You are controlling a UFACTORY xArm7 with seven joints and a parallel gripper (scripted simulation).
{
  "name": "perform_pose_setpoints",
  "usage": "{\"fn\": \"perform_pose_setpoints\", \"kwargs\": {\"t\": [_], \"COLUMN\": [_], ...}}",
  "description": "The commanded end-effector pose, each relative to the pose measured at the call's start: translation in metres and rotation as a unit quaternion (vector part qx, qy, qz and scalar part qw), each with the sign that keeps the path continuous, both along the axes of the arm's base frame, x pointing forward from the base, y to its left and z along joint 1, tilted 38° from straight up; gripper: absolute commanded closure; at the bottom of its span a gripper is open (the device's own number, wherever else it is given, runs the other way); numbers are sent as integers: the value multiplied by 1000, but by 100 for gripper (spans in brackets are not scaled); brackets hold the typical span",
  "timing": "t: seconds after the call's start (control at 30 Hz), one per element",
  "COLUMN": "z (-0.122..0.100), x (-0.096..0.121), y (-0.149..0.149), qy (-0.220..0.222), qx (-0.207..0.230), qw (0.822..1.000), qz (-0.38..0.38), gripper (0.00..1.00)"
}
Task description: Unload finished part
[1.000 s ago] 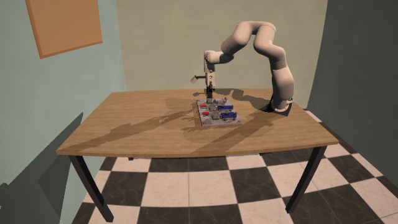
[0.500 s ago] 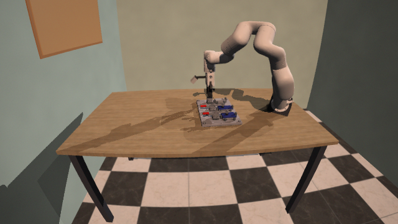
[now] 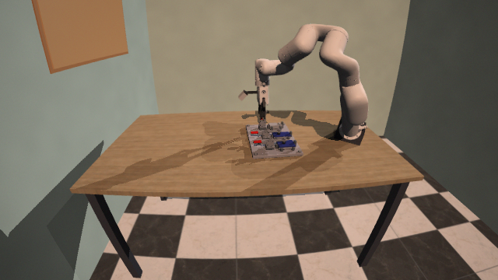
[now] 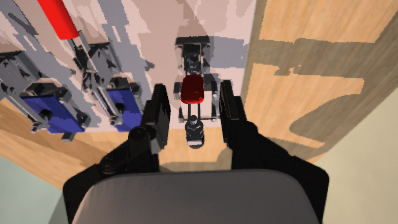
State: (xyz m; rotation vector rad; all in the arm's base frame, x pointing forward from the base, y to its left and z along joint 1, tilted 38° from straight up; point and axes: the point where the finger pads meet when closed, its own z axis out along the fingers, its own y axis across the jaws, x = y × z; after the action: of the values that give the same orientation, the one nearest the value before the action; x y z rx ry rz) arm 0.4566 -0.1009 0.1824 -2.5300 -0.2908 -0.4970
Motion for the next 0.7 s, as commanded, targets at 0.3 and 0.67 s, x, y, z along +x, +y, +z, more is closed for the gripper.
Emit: {"fn": "perform_pose_setpoints", "kwargs": {"t": [0.3,0.67], "z": [23,23], "x": [-8,-8], "y": [-16,-16], "qy": [-1,-1], "qx": [0,0], "qw": [1000,1000], "qz": [-1,-1], "gripper": [53,53]}}
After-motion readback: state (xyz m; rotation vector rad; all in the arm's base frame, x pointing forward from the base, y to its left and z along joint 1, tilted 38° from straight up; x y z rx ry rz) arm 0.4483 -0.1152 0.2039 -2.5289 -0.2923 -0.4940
